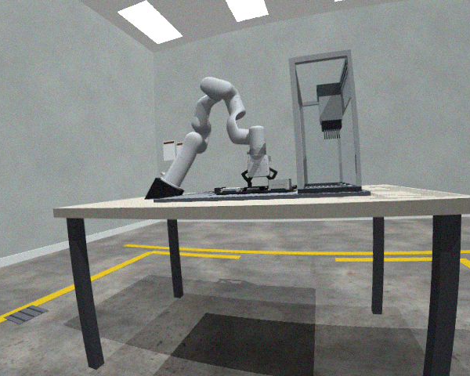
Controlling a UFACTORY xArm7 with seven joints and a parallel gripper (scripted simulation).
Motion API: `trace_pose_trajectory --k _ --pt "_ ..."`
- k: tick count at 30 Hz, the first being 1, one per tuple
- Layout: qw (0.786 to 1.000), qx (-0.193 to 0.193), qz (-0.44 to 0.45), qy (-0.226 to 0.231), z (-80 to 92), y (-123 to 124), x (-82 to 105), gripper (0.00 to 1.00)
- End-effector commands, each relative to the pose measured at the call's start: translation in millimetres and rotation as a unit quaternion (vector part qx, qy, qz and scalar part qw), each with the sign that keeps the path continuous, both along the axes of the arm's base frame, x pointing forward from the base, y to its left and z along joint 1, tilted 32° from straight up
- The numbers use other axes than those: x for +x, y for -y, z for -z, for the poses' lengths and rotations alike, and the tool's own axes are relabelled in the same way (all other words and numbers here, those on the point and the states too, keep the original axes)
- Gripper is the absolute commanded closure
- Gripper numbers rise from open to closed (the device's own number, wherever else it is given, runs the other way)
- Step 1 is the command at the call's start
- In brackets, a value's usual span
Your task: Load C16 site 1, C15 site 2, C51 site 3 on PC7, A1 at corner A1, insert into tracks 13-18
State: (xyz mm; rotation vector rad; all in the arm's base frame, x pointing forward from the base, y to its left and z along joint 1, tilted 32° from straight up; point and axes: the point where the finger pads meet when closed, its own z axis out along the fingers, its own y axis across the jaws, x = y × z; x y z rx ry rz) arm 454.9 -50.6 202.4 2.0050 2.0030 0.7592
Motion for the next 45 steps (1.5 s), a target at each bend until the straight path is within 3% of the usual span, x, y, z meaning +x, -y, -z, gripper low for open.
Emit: trace_pose_trajectory --k 1,45 --pt "1.0 0.0 0.001 0.002 -0.9 3.3 0.8 0.0" --pt "1.0 0.0 0.001 0.002 3.2 22.5 1.9 0.0"
